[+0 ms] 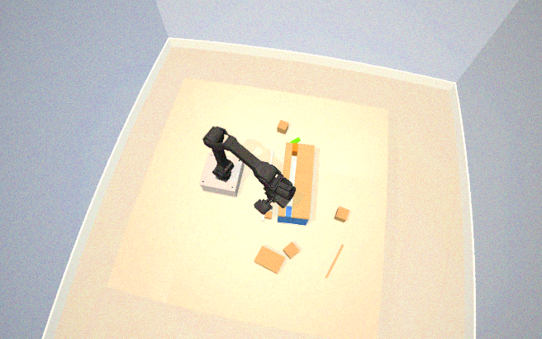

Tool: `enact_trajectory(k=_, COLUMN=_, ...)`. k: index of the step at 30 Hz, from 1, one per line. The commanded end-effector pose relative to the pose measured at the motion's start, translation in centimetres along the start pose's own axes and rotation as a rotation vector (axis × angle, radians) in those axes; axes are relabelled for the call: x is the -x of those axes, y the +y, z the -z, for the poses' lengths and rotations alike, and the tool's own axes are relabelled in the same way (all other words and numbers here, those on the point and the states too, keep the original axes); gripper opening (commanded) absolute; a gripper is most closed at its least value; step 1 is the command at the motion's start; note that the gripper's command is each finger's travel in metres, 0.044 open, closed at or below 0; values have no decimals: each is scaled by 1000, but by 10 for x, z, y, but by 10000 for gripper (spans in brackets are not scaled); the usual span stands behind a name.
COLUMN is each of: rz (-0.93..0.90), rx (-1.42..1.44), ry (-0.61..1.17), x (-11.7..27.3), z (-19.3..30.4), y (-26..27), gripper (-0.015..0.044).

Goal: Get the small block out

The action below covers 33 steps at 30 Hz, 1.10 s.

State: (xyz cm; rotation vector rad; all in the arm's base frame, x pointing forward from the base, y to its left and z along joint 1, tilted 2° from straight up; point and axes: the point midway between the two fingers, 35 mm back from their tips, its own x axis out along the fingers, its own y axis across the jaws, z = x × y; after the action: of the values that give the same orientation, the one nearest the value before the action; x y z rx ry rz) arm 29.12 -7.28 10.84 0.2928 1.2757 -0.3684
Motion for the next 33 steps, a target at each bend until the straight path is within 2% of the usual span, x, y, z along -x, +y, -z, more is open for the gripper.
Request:
enact_trajectory(k=1, rz=-118, rx=-952, ry=37, x=0, z=6, y=-13, gripper=285)
enact_trajectory(k=21, rz=-250, rx=-2445, ry=271, x=8, z=8, y=-32, gripper=285)
enact_trajectory(k=33, rz=-252, rx=-2498, ry=285, x=9, z=8, y=-33, gripper=285)
